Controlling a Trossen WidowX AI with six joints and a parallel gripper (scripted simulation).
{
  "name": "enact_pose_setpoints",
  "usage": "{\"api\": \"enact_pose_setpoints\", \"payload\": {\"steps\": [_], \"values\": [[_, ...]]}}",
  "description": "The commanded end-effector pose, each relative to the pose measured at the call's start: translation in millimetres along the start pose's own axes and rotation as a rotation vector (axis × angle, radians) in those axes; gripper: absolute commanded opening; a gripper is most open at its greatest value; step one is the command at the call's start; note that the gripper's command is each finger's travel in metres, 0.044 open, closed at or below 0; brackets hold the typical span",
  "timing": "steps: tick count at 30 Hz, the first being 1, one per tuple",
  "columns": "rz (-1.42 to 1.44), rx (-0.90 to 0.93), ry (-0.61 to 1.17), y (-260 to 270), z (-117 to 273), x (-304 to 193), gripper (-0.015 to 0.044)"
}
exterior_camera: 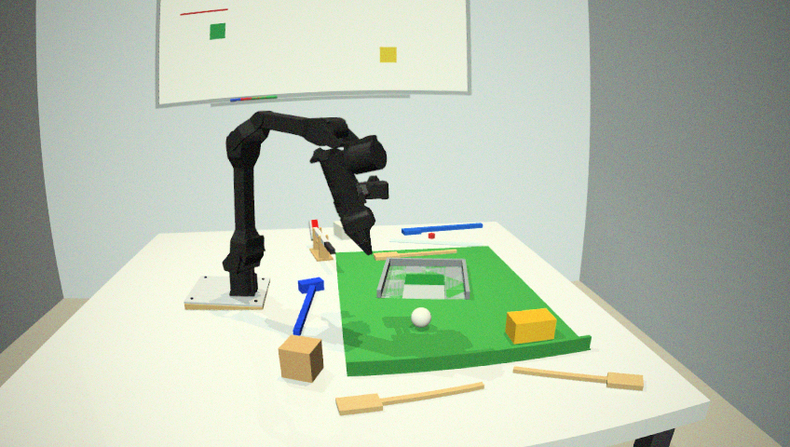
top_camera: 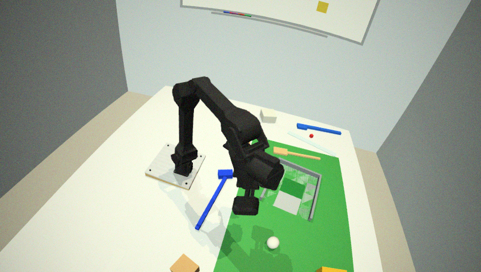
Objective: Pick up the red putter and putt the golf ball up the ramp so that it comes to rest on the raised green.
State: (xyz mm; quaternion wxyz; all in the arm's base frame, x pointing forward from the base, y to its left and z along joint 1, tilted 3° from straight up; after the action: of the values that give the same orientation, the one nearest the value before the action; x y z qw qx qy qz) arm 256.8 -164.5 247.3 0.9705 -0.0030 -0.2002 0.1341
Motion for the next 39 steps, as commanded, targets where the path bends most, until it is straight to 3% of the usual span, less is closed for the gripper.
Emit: {"api": "enact_pose_setpoints", "payload": {"steps": [1,11,22,39], "values": [[0.224,0.071,0.007,39.7,-18.4,25.2,0.044],[0.878,0.275,-0.012,174.4,-52.9,67.7,0.044],[1.59,0.488,-0.07,326.7,-59.7,43.6,0.044],[1.633,0.5,-0.074,335.0,-81.5,28.1,0.044]]}}
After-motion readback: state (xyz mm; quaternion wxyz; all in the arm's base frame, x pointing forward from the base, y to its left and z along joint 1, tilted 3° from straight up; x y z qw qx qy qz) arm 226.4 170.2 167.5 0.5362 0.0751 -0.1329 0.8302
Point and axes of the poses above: the point midway between the two fingers, 35 mm back from their tips, its own z axis back along the fingers, its own y axis across the jaws, x = y × z, the point moved 5 cm from there along z, back along the fingers, and after that the axes turned 13 degrees about z, right-handed, at the moved point
